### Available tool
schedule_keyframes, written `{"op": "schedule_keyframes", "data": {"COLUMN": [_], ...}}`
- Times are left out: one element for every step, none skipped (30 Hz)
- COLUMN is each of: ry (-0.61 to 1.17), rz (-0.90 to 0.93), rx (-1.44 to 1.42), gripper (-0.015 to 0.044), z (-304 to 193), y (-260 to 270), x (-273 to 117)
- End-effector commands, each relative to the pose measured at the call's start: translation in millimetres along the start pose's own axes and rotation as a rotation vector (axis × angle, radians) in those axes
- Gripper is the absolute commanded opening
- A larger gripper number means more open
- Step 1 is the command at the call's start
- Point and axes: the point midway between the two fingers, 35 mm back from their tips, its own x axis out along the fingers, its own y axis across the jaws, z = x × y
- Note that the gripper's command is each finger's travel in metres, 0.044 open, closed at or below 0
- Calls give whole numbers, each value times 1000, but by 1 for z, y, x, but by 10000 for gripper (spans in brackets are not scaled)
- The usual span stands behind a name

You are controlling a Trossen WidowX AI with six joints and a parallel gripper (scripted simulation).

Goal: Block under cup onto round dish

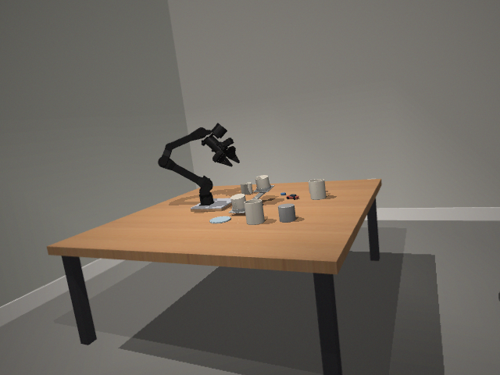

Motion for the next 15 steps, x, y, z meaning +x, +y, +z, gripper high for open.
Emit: {"op": "schedule_keyframes", "data": {"ry": [-31,-34,-35,-35,-35,-35,-33,-26,-14,1,16,31,47,62,78], "rz": [-104,-119,-124,-124,-124,-124,-125,-130,-137,-145,-152,-158,-164,-170,-174], "rx": [48,54,56,56,56,56,51,36,10,-20,-50,-80,-109,-139,-168], "gripper": [440,440,440,440,440,440,440,440,440,440,440,440,440,440,440], "z": [5,6,6,6,6,6,6,7,8,9,10,11,13,14,15], "y": [-20,-23,-24,-24,-24,-24,-24,-25,-25,-26,-27,-28,-29,-30,-31], "x": [-7,-8,-8,-8,-8,-8,-8,-7,-6,-4,-3,-1,1,3,4]}}
